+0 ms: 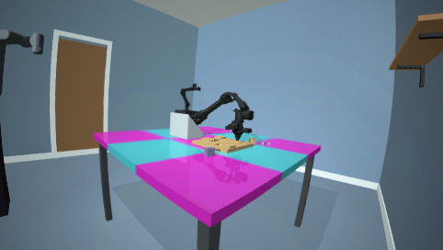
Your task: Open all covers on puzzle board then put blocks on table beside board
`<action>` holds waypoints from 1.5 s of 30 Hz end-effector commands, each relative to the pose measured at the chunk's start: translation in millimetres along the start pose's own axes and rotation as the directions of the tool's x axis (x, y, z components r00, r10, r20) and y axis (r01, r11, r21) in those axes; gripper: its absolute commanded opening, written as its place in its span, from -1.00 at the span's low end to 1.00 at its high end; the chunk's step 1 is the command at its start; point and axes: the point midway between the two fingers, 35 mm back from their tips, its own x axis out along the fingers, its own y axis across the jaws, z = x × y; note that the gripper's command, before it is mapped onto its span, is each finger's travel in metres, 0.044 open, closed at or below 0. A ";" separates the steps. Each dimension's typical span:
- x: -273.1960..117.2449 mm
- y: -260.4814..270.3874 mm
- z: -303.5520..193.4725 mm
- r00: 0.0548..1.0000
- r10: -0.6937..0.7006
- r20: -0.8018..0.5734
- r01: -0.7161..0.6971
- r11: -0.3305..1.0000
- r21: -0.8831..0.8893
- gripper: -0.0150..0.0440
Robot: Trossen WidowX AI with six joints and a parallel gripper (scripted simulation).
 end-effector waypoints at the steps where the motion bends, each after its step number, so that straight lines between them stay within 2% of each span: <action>1: 0.7 4.6 2.2 1.000 -0.001 -0.003 0.001 1.000 -0.002 -0.49; 45: 0.2 40.4 36.5 1.000 0.001 -0.001 -0.001 1.000 -0.004 -0.49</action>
